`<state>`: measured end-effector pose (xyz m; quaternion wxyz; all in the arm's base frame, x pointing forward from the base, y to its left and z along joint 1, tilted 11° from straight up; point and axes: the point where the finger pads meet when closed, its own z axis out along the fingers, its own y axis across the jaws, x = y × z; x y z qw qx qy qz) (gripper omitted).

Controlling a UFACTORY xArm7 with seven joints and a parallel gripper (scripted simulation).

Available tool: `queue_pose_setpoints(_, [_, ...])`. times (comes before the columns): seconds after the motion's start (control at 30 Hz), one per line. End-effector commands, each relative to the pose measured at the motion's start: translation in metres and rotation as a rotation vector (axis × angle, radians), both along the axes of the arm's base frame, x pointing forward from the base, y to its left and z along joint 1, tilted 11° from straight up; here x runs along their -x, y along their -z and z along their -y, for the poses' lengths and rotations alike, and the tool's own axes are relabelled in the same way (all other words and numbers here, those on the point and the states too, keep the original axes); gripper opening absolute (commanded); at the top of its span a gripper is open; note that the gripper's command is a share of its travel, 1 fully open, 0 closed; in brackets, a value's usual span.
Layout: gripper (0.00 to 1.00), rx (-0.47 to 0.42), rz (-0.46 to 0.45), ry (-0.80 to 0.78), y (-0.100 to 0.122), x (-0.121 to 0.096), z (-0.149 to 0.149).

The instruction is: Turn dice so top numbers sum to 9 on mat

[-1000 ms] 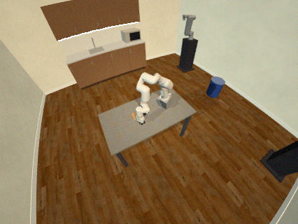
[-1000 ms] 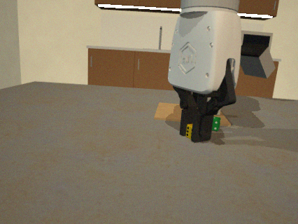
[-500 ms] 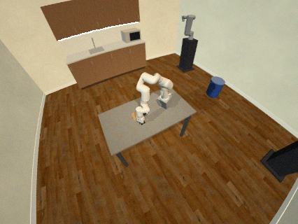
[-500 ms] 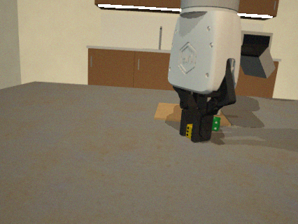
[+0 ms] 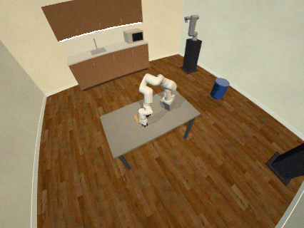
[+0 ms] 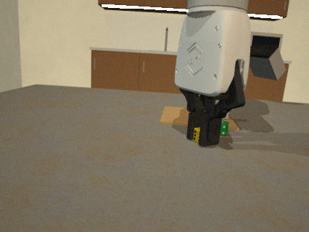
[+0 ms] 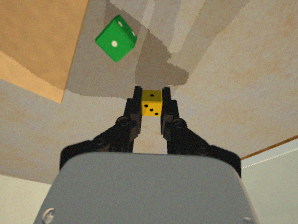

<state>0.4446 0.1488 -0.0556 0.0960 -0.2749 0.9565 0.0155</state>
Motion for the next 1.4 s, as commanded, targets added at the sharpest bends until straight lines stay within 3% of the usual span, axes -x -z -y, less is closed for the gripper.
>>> queue_pose_setpoints(0.0, [0.15,-0.001,0.004,0.0,-0.012,0.0,0.0])
queue_pose_setpoints(0.07, [0.15,-0.001,0.004,0.0,-0.017,0.001,0.001])
queue_pose_setpoints(0.33, [0.15,-0.001,0.004,0.0,-0.076,0.012,0.006])
queue_pose_setpoints(0.5, [0.15,-0.001,0.004,0.0,-0.095,0.016,0.007])
queue_pose_setpoints(0.93, [0.15,-0.002,0.004,0.007,-0.098,0.016,0.009])
queue_pose_setpoints(1.03, [0.15,-0.03,-0.014,0.174,-0.095,0.012,0.055])
queue_pose_setpoints(1.17, [0.15,-0.035,-0.017,0.203,-0.095,0.012,0.063])
queue_pose_setpoints(1.2, [0.15,-0.039,-0.019,0.228,-0.095,0.012,0.07])
queue_pose_setpoints(1.23, [0.15,-0.056,-0.027,0.32,-0.093,0.013,0.094])
queue_pose_setpoints(1.37, [0.15,-0.073,-0.034,0.411,-0.092,0.015,0.118])
